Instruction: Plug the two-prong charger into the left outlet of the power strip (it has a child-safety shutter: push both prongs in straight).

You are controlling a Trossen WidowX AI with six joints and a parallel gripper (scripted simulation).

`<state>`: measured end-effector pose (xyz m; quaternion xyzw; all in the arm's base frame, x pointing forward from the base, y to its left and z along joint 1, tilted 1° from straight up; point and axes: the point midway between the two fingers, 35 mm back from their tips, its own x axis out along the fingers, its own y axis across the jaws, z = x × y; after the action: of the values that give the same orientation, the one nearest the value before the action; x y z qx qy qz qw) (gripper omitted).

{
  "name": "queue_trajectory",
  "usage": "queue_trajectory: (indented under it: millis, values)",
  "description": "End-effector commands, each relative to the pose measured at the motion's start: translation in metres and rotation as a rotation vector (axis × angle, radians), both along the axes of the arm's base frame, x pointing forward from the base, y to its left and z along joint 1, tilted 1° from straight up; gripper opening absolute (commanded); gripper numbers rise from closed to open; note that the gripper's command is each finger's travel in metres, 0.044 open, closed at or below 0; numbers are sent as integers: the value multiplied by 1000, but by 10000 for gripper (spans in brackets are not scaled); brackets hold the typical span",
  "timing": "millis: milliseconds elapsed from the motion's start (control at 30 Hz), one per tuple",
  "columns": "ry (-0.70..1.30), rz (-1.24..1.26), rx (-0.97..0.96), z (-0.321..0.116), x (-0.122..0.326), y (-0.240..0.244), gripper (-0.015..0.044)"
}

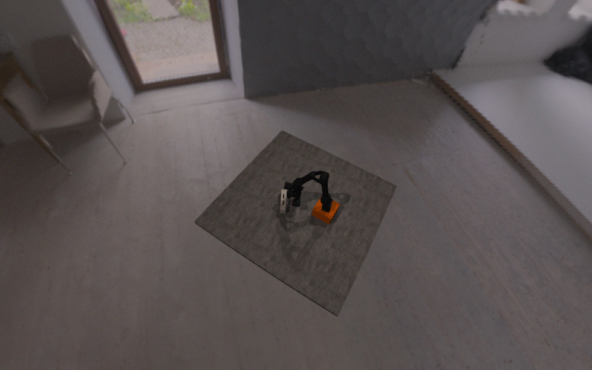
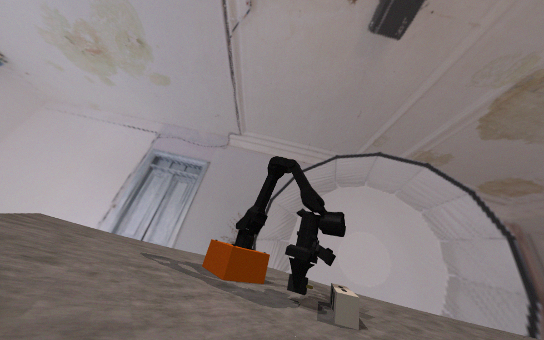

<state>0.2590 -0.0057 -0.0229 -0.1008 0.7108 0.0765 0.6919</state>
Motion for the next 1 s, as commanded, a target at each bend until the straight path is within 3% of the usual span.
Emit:
queue_trajectory:
  millis: [0,967]
  values:
    - [7,16,2,-5,-6,8,0]
    - [5,77,1,-12,3,36,0]
